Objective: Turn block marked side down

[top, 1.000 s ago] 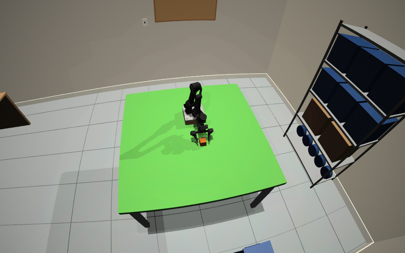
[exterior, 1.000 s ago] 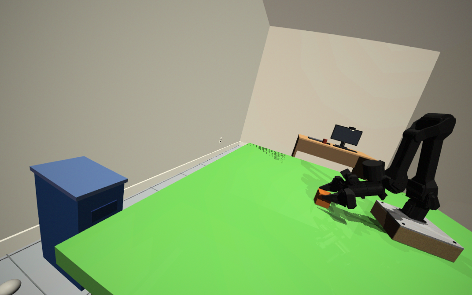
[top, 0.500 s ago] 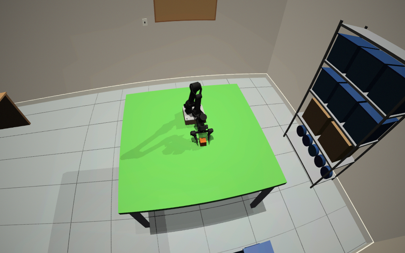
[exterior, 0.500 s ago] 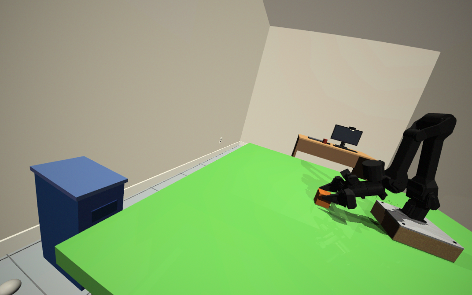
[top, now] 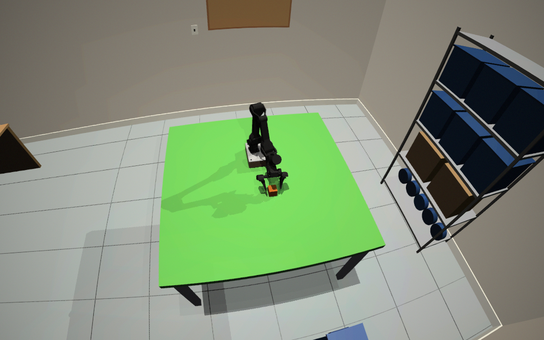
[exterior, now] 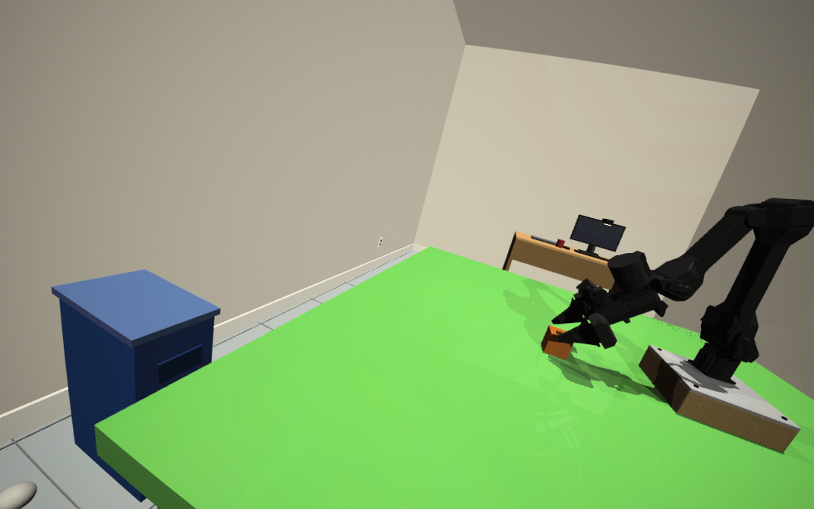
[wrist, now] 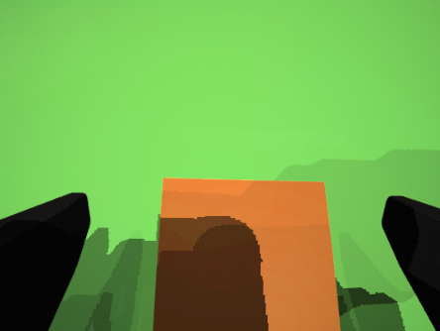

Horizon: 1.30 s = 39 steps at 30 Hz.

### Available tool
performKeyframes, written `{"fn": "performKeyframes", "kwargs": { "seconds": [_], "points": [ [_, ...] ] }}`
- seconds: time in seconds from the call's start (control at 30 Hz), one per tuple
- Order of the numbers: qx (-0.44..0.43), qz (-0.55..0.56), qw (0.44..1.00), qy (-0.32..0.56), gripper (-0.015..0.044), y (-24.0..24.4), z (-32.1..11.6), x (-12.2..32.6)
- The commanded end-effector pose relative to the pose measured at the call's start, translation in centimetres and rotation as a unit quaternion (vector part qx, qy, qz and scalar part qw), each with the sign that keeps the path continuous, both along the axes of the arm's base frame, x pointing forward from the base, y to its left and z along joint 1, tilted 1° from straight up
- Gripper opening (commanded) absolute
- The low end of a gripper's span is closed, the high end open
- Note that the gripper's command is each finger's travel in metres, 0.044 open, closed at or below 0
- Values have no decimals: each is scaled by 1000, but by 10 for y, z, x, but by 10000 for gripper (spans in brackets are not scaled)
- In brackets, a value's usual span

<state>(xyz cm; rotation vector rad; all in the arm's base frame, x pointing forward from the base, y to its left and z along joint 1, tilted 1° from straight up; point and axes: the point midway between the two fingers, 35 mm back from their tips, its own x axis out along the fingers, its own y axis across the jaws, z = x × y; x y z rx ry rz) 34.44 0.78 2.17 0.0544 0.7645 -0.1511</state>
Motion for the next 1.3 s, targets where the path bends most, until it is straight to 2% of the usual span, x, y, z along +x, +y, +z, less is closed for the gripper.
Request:
{"fn": "performKeyframes", "kwargs": {
  "seconds": [0.0,0.4,0.93,1.13,1.27],
  "points": [
    [26,-4,995,100,440,0,49,-26],
    [27,-4,994,103,440,0,49,-26],
    [66,-2,929,363,440,-4,76,8],
    [69,-2,925,374,440,-5,75,8],
    [69,-2,925,374,440,-4,42,9]
  ]
}}
